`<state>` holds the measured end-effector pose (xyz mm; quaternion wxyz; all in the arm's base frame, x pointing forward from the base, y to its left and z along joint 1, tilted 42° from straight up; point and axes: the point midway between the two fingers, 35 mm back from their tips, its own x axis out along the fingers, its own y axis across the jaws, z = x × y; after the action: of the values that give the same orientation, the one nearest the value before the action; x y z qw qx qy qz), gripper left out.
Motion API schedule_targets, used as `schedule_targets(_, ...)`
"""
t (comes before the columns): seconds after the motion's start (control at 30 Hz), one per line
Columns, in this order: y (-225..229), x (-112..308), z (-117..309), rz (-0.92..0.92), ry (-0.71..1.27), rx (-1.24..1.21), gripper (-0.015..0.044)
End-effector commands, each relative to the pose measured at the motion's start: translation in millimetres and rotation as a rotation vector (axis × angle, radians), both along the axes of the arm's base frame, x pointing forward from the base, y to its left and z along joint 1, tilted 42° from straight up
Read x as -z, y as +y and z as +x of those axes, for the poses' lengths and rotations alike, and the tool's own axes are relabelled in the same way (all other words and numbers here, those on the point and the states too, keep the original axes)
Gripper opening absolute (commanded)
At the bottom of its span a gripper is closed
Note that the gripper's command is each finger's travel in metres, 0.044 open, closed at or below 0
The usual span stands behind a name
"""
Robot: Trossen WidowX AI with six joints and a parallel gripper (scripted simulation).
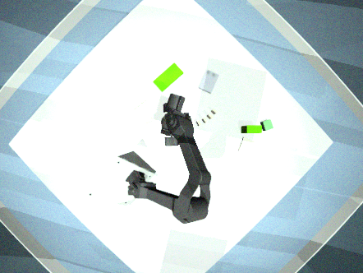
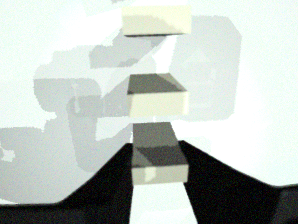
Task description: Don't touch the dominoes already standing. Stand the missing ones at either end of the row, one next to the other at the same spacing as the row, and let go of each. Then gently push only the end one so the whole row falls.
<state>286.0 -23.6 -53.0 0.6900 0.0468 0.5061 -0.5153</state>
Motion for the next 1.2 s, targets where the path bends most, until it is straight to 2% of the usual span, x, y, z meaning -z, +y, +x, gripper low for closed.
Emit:
schedule_targets(0.0, -0.5, 0.2, 0.0, -0.003, 0.003, -0.007, 0.0107)
schedule_targets(0.03, -0.5, 0.2, 0.0, -0.003, 0.003, -0.007, 0.0107)
schedule_targets(0.47, -0.5, 0.2, 0.0, -0.003, 0.003, -0.007, 0.044)
schedule_targets(0.6, 6.7, -6.2, 2.7, 0.0, 0.003, -0.007, 0.044)
schedule_targets(0.8, 73.3, -77.6, 9.0, 0.007, 0.001, -0.003, 0.044)
schedule_targets(0.9, 88.1, -97.3, 5.4, 0.004, 0.001, -0.001, 0.044)
schedule_targets(1.03, 89.1, -94.5, 5.2, 0.005, 0.006, -0.006, 0.044)
schedule_targets(1.17, 107.8, -36.9, -4.4, 0.013, 0.097, -0.112, 0.044)
